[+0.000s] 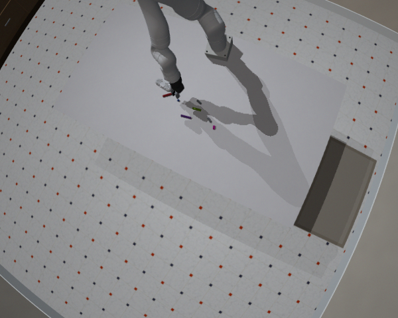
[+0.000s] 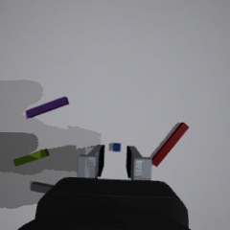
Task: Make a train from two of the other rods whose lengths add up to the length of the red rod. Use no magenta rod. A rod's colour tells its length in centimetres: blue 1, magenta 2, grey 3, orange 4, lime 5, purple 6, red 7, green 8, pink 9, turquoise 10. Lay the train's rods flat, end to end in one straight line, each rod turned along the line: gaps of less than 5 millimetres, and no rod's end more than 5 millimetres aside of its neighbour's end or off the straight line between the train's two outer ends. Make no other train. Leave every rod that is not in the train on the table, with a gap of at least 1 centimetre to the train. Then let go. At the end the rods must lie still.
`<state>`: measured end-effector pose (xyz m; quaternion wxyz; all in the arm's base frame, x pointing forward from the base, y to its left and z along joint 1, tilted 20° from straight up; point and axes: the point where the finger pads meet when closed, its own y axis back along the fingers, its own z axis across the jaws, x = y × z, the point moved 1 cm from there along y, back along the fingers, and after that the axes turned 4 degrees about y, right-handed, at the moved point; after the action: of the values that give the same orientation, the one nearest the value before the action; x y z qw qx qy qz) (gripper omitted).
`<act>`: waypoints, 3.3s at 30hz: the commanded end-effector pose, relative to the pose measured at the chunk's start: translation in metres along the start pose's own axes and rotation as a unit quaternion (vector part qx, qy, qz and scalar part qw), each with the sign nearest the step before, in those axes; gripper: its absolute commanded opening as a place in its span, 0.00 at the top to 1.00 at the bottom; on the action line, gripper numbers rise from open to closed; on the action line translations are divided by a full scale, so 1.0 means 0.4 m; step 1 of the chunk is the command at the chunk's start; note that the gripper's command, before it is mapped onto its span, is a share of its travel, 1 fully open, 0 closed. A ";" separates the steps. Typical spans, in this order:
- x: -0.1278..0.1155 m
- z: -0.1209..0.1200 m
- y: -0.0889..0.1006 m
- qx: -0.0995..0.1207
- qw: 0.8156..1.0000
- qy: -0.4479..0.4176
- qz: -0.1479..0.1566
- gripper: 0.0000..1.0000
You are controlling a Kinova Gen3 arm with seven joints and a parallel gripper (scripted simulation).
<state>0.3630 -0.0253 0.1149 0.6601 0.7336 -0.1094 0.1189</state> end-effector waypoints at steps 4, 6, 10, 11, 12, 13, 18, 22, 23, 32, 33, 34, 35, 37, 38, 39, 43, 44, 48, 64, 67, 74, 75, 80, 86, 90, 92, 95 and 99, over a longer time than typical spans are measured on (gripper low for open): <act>0.001 0.000 0.001 0.000 1.000 0.000 0.001 0.46; 0.001 0.000 0.001 0.000 1.000 0.000 0.001 0.46; 0.001 0.000 0.001 0.000 1.000 0.000 0.001 0.46; 0.001 0.000 0.001 0.000 1.000 0.000 0.001 0.46; 0.001 0.000 0.001 0.000 1.000 0.000 0.001 0.46; 0.001 0.000 0.001 0.000 1.000 0.000 0.001 0.46; 0.001 0.000 -0.001 0.000 1.000 0.000 0.001 0.46; 0.001 0.000 -0.004 0.000 1.000 0.000 0.001 0.46; 0.001 0.000 -0.005 0.000 1.000 0.000 0.001 0.46; 0.001 0.001 -0.025 0.000 1.000 0.000 0.001 0.46; 0.001 0.001 -0.028 0.000 1.000 0.000 0.001 0.46; 0.001 0.001 -0.032 0.000 1.000 0.000 0.001 0.46; 0.001 0.001 -0.032 0.000 1.000 0.000 0.001 0.46; 0.001 0.001 -0.035 0.000 1.000 0.000 0.001 0.46; 0.001 0.001 -0.039 0.000 1.000 0.000 0.001 0.46; 0.001 0.001 -0.042 0.000 1.000 0.000 0.001 0.46; 0.000 0.001 -0.058 0.000 1.000 0.000 0.001 0.46; 0.000 0.001 -0.062 0.000 1.000 0.000 0.001 0.46; 0.000 0.002 -0.078 0.000 1.000 0.000 0.001 0.46; 0.000 0.003 -0.121 0.000 1.000 0.000 0.001 0.46; 0.000 0.003 -0.125 0.000 1.000 0.000 0.001 0.46; 0.000 0.003 -0.128 0.000 1.000 0.000 0.001 0.46; 0.000 0.003 -0.129 0.000 1.000 0.000 0.001 0.46; 0.000 0.003 -0.129 0.000 1.000 0.000 0.001 0.46; 0.000 0.003 -0.129 0.000 1.000 0.000 0.001 0.46; 0.000 0.003 -0.129 0.000 1.000 0.000 0.001 0.46; 0.000 0.003 -0.129 0.000 1.000 0.000 0.001 0.46; 0.000 0.003 -0.129 0.000 1.000 0.000 0.001 0.46; 0.000 0.003 -0.129 0.000 1.000 0.000 0.001 0.46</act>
<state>0.3791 -0.0208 0.0659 0.6599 0.7338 -0.1094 0.1190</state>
